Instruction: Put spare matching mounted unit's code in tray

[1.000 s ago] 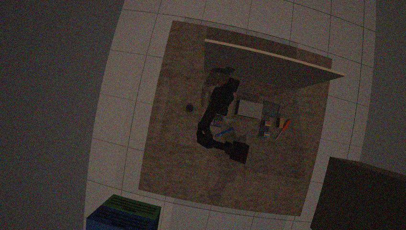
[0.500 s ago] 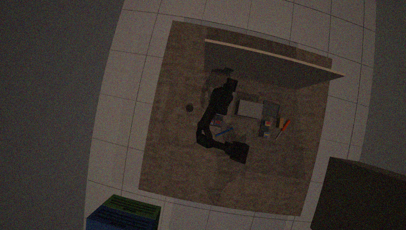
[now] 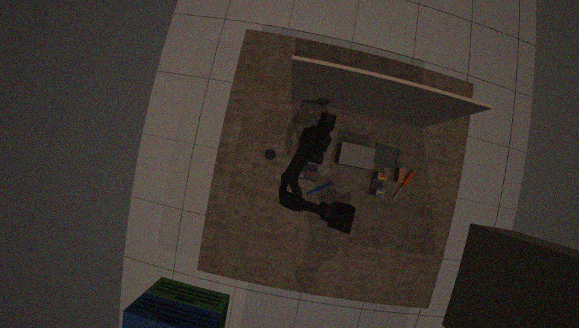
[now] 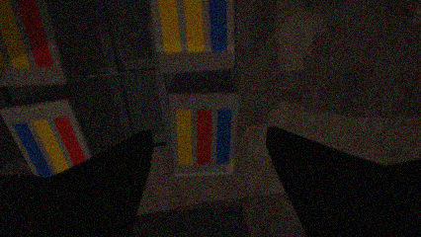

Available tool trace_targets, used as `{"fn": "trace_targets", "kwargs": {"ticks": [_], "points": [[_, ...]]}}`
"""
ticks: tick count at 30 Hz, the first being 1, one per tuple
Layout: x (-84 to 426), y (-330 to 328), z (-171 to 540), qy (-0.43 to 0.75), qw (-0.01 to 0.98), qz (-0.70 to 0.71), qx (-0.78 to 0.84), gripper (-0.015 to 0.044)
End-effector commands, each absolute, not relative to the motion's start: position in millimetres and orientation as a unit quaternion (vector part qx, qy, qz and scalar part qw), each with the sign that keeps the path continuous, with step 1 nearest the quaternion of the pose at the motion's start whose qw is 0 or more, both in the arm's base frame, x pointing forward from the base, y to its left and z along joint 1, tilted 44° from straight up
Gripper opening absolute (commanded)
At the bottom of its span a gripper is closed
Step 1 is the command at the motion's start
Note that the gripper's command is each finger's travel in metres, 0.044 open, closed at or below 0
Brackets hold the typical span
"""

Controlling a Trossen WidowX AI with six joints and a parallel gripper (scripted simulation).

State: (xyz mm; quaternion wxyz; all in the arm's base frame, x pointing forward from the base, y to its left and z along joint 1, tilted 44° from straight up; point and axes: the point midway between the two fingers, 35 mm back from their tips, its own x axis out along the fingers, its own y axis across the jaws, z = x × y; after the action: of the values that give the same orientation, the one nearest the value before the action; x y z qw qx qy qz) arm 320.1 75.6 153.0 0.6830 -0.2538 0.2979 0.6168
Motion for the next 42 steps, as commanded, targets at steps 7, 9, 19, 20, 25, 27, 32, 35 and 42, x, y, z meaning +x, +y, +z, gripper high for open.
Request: {"fn": "trace_targets", "kwargs": {"ticks": [7,9,19,20,25,27,32,35,42], "points": [[319.9,88.1,141.2,0.297,0.684,0.617,-0.251,0.03],[319.8,90.4,139.0,0.297,0.684,0.617,-0.251,0.03],[319.0,99.2,130.8,0.296,0.684,0.618,-0.25,0.03],[319.0,99.2,130.8,0.296,0.684,0.618,-0.25,0.03],[319.1,98.1,131.3,0.297,0.684,0.618,-0.252,0.0247],[319.1,98.1,131.3,0.297,0.684,0.618,-0.252,0.0195],[319.1,98.1,131.3,0.297,0.684,0.618,-0.252,0.0123],[319.1,98.1,131.3,0.297,0.684,0.618,-0.252,0.0103],[319.1,98.1,131.3,0.297,0.684,0.618,-0.252,0.0]]}}
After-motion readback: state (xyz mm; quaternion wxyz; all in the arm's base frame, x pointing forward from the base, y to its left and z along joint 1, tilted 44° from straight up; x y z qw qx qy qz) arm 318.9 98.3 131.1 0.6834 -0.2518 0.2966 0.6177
